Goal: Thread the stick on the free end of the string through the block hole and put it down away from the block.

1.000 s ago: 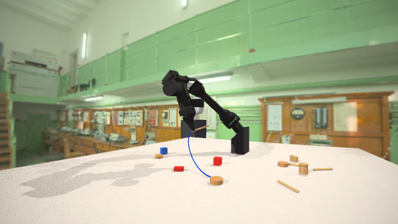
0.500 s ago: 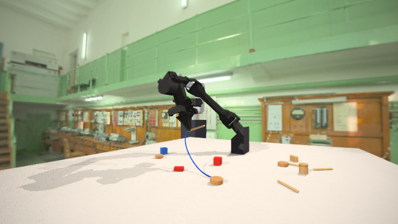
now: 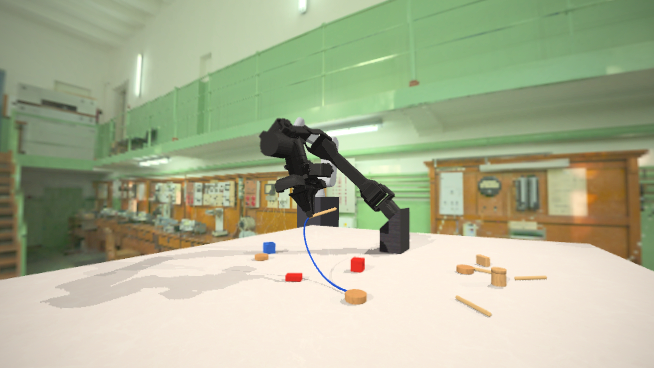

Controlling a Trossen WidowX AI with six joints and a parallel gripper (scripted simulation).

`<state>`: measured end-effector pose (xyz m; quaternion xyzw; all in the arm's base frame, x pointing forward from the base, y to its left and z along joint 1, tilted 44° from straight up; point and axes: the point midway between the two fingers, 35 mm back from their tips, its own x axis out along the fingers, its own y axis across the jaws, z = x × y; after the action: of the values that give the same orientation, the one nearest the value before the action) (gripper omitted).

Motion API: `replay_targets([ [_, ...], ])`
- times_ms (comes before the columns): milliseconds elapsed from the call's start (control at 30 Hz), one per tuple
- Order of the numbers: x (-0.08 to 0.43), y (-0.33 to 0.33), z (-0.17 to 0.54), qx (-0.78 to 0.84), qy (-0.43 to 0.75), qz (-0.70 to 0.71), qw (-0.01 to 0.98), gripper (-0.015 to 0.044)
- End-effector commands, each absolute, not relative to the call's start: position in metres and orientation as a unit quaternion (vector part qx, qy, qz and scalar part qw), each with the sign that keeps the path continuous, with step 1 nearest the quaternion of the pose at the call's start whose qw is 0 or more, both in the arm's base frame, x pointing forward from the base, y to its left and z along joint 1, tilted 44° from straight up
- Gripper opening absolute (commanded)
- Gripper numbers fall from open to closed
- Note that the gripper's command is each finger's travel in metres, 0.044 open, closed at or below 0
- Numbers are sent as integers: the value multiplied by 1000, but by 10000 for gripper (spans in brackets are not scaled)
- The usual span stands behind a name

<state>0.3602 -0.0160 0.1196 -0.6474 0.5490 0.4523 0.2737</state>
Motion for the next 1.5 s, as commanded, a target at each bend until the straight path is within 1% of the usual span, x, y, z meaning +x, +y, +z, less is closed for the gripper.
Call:
replay_targets([
  [0,361,-19,114,-652,552,447,265,0],
  [1467,366,-50,66,-696,581,368,207,0],
])
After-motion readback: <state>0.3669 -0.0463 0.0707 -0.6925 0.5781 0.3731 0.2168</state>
